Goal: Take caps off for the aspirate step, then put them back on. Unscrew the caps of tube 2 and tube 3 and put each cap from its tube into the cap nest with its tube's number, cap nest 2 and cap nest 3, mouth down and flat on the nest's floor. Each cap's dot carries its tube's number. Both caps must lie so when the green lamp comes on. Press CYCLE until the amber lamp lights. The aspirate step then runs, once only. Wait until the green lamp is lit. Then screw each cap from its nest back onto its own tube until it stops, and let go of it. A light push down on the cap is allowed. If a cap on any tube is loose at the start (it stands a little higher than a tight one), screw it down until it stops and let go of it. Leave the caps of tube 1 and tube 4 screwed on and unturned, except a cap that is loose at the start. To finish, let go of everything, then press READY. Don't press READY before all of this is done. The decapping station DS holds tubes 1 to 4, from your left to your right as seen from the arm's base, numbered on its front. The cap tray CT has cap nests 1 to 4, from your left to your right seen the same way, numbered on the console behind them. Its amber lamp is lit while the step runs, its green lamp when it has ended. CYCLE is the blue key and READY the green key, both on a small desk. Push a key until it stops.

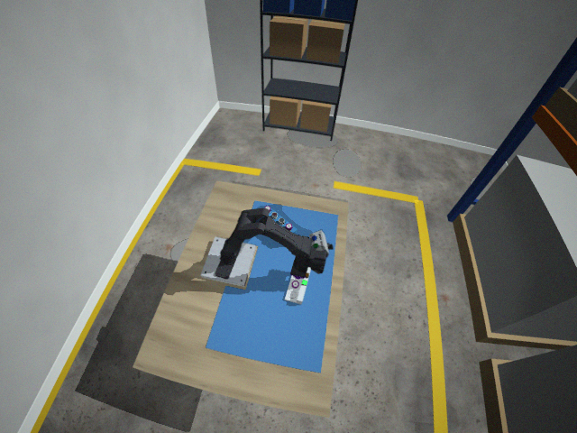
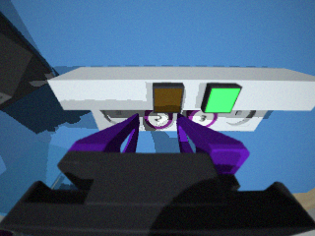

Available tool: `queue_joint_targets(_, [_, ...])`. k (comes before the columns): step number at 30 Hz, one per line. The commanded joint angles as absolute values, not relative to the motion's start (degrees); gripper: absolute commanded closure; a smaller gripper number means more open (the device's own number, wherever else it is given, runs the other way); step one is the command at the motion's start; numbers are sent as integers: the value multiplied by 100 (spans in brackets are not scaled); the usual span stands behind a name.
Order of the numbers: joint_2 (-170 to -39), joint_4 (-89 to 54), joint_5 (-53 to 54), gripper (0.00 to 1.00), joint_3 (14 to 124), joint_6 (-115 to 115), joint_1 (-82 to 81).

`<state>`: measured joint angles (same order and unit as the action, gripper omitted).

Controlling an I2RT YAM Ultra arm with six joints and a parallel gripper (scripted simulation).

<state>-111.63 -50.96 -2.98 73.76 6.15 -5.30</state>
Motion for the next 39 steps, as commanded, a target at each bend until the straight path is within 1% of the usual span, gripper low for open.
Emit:
queue_joint_targets(1, [-11135, -5009, -301, 53, 7381, 600, -520])
queue_joint_targets(32, [-11156, -4890, -301, 53, 7283, 595, -515])
queue_joint_targets(33, [-11156, -4890, -301, 100, 7283, 595, -515])
queue_joint_targets(39, [-11156, -4889, -301, 100, 7282, 595, -515])
